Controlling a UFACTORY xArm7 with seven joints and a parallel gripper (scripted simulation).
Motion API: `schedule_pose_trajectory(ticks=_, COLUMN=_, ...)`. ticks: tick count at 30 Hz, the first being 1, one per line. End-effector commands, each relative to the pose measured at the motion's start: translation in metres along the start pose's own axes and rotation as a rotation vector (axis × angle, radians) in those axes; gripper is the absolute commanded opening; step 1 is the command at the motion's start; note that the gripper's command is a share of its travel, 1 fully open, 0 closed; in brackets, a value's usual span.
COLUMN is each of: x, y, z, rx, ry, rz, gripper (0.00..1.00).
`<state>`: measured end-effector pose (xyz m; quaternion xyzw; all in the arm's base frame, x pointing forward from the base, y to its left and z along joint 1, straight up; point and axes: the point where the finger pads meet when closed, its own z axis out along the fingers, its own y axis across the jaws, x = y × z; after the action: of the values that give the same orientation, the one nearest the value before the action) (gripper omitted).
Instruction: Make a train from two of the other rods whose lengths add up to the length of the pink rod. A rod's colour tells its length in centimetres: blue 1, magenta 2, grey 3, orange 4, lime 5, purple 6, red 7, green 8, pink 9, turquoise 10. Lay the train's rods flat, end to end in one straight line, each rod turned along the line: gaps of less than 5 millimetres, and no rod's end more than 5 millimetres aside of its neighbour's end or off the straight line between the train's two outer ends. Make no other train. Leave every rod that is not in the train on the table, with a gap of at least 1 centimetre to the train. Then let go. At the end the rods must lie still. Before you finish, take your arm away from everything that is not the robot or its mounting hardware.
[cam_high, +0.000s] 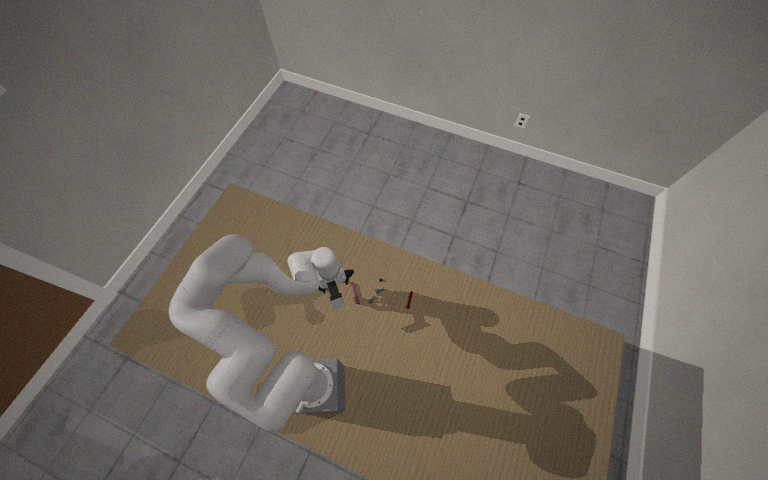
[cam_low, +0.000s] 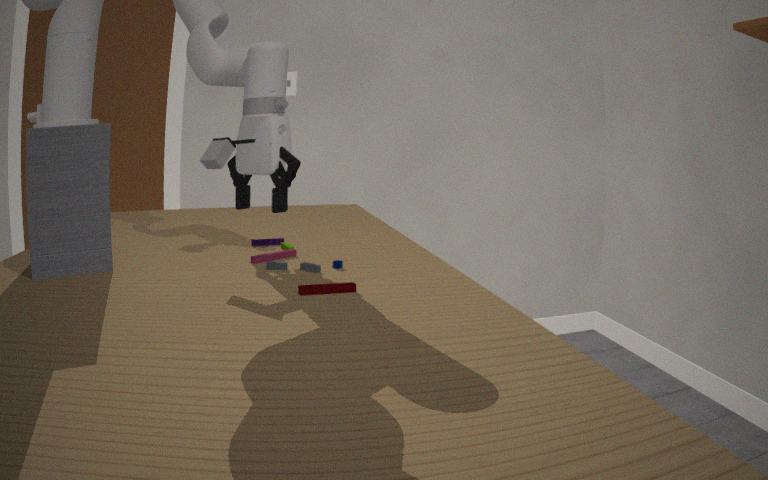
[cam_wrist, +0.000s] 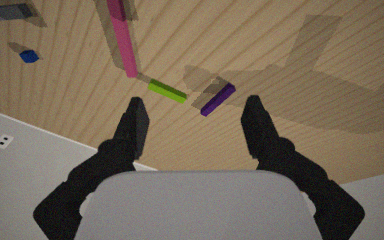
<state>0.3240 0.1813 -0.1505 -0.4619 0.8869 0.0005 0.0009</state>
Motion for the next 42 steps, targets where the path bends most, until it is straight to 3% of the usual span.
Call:
schedule_pose_trajectory(ticks=1, x=-0.001, y=-0.0008, z=-0.001, rx=0.001, ry=-0.003, rz=0.001, gripper=1.0)
schedule_pose_trajectory(ticks=19, x=-0.0006, y=-0.0012, z=-0.001, rx=0.001, ry=-0.003, rz=0.036, gripper=1.0)
schedule_pose_trajectory(ticks=42, x=0.0064, y=-0.0085, z=-0.0008, rx=0.0, ry=-0.003, rz=0.615, gripper=1.0)
